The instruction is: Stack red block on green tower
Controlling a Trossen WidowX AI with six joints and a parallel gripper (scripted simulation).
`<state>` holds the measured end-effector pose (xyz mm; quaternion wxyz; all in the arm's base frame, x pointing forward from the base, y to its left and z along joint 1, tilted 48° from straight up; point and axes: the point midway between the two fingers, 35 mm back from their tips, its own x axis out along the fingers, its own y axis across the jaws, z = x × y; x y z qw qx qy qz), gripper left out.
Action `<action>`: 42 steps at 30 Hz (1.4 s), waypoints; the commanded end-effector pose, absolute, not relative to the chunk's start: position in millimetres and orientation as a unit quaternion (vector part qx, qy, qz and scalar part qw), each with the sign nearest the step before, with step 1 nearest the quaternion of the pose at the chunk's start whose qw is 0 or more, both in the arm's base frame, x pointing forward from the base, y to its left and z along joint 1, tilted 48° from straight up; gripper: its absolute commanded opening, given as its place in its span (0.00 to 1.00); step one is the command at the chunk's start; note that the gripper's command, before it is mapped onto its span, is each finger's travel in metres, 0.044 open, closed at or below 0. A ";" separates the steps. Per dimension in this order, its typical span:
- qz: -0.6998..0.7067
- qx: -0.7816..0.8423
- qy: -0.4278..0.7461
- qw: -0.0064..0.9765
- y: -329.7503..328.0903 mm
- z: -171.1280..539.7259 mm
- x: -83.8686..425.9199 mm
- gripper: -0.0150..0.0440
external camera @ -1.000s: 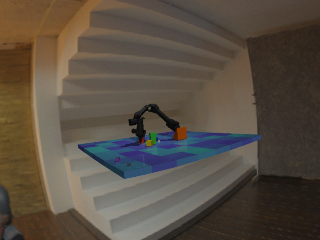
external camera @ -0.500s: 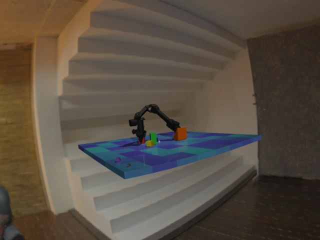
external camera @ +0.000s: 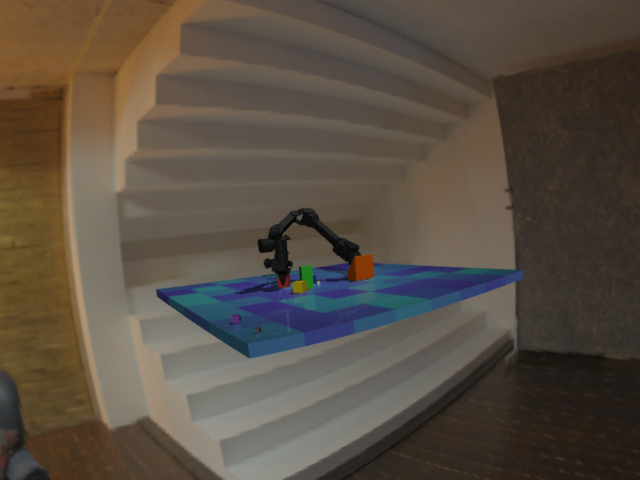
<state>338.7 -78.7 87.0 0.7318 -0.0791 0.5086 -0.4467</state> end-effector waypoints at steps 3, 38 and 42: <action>-0.447 -0.082 0.509 0.731 -74.7 90.9 338.5 0.43; -0.442 -0.079 0.513 0.731 28.5 143.6 325.9 0.25; -0.440 -0.077 0.515 0.732 51.7 118.6 318.4 0.25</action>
